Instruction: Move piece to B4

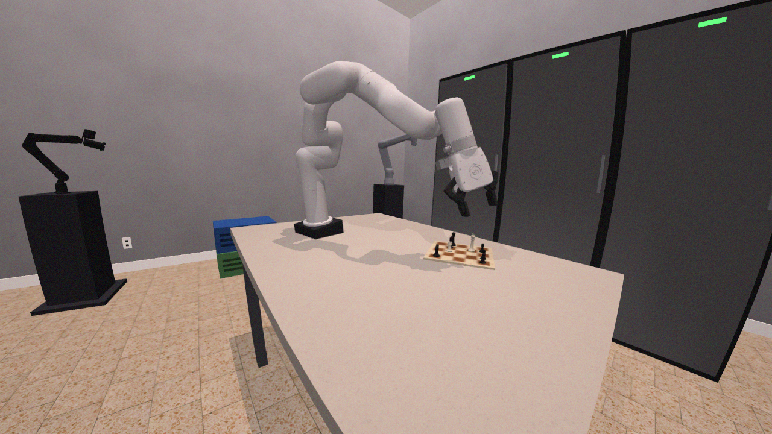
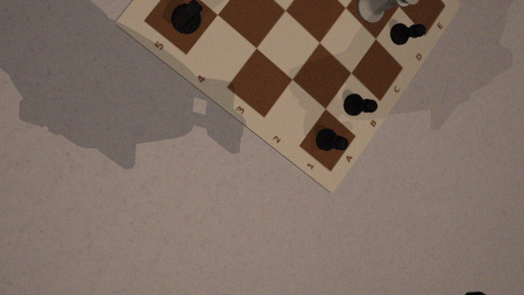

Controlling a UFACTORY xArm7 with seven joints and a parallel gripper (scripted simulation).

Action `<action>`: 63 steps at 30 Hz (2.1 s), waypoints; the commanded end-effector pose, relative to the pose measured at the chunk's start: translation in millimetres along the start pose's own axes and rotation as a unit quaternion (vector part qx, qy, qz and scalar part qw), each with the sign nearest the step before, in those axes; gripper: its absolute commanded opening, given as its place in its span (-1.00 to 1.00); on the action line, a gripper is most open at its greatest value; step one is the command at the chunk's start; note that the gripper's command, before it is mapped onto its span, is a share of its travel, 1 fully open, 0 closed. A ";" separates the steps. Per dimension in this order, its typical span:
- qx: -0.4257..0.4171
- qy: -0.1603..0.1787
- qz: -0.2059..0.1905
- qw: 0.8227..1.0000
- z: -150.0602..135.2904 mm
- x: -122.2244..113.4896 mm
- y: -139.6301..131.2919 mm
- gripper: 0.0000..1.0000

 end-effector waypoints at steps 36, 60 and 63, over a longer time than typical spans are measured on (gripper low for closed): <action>0.528 0.091 -0.037 0.844 -110.9 -85.8 -9.1 1.00; 0.806 0.118 -0.069 0.576 -184.1 -141.0 8.6 1.00; 0.806 0.118 -0.069 0.576 -184.1 -141.0 8.6 1.00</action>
Point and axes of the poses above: the point where the finger pads meet when closed, its own x axis out along the fingers, its own z axis across the jaws, y = z × x, the point moved 8 cm from there along -x, back along the fingers, and after that the axes turned 2 degrees about x, right-handed, at the moved point
